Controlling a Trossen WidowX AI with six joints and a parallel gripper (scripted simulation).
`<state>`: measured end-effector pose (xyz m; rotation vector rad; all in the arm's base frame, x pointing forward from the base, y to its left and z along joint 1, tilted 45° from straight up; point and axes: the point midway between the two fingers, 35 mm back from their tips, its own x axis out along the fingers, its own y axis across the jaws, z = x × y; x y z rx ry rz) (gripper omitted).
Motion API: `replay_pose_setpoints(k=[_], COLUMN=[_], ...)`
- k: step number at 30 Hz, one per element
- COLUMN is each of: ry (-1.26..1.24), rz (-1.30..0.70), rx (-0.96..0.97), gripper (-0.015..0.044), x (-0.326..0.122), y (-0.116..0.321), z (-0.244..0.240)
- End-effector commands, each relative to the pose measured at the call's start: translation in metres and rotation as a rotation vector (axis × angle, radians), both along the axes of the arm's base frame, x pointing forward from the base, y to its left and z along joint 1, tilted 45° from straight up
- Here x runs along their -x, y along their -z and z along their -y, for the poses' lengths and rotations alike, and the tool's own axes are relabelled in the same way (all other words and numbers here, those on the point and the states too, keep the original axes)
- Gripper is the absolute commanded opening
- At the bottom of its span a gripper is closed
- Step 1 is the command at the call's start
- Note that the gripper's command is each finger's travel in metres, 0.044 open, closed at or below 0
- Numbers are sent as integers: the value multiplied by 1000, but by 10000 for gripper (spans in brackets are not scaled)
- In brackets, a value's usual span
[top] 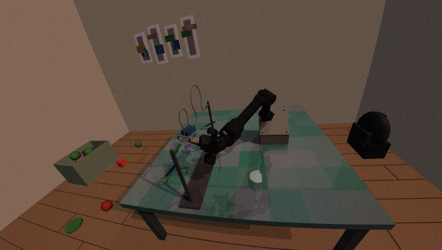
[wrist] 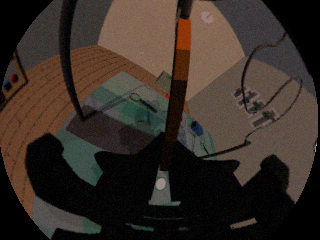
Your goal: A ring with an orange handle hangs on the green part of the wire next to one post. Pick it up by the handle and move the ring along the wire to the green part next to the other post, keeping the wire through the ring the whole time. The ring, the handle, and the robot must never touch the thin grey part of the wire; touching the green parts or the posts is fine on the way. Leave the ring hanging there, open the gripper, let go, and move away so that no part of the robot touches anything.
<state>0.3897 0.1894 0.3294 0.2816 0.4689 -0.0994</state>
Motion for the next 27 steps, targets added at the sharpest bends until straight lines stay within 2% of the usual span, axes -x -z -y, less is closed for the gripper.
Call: replay_pose_setpoints(k=[1,27], ry=[10,16], rz=[-5,-74], rx=[80,476], gripper=[-150,-150], x=[4,15], y=[-2,-4], z=[17,79])
